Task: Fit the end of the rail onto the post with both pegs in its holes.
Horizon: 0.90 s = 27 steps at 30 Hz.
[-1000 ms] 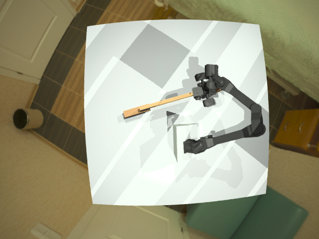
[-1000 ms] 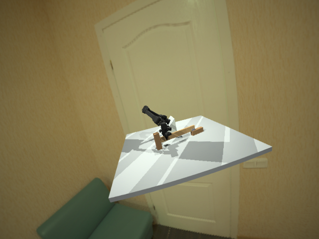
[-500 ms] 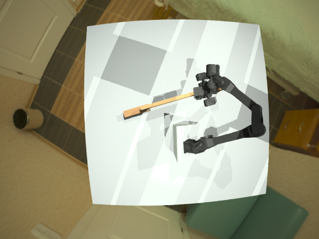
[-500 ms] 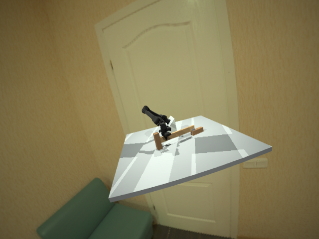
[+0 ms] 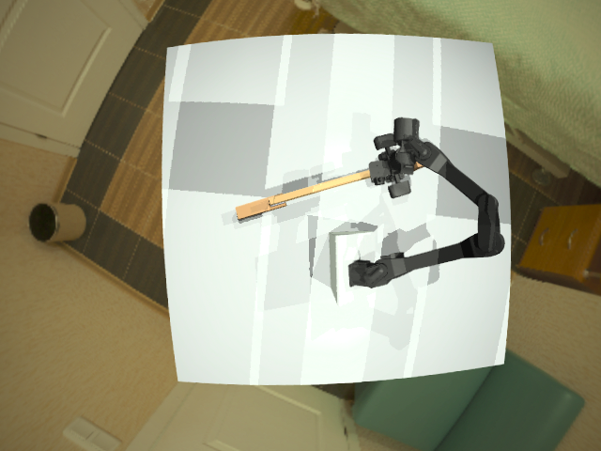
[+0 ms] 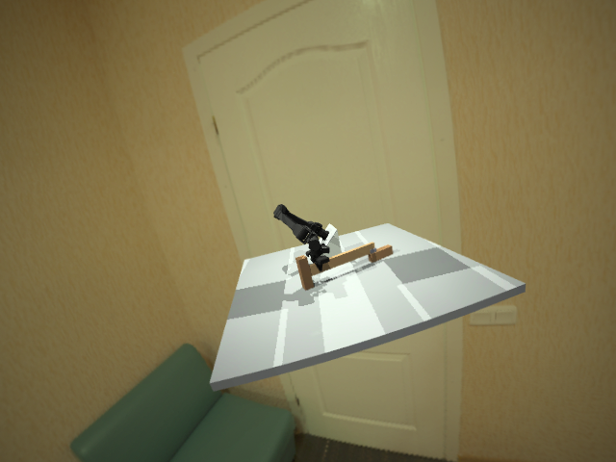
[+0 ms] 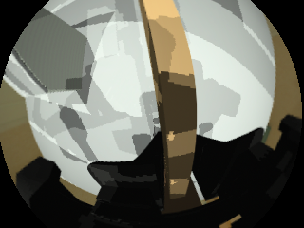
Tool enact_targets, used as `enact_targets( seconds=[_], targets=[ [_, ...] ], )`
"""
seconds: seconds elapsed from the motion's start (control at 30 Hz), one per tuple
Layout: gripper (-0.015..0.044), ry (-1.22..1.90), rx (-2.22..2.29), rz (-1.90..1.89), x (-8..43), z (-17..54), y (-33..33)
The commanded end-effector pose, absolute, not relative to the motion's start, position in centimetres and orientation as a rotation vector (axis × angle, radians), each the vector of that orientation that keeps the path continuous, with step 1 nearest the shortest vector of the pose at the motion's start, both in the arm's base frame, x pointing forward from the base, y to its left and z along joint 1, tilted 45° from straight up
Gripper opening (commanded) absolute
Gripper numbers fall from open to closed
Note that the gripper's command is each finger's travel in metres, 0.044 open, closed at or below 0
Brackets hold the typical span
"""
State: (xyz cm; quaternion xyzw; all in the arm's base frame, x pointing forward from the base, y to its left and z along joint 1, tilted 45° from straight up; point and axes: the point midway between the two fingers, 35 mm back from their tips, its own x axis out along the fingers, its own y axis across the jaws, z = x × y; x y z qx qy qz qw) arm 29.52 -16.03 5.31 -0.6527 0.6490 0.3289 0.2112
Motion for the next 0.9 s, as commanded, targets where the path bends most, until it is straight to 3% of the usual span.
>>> enact_targets(
  seconds=[0.0, 0.53, 0.73, 0.87],
  targets=[
    [0.0026, 1.803, -1.814, 0.914, 29.5, 5.3, -16.0],
    [0.044, 1.803, -1.814, 0.914, 29.5, 5.3, -16.0],
    [0.044, 1.803, -1.814, 0.914, 29.5, 5.3, -15.8],
    [0.044, 1.798, -1.821, 0.911, 29.2, 5.2, -12.0]
  ],
)
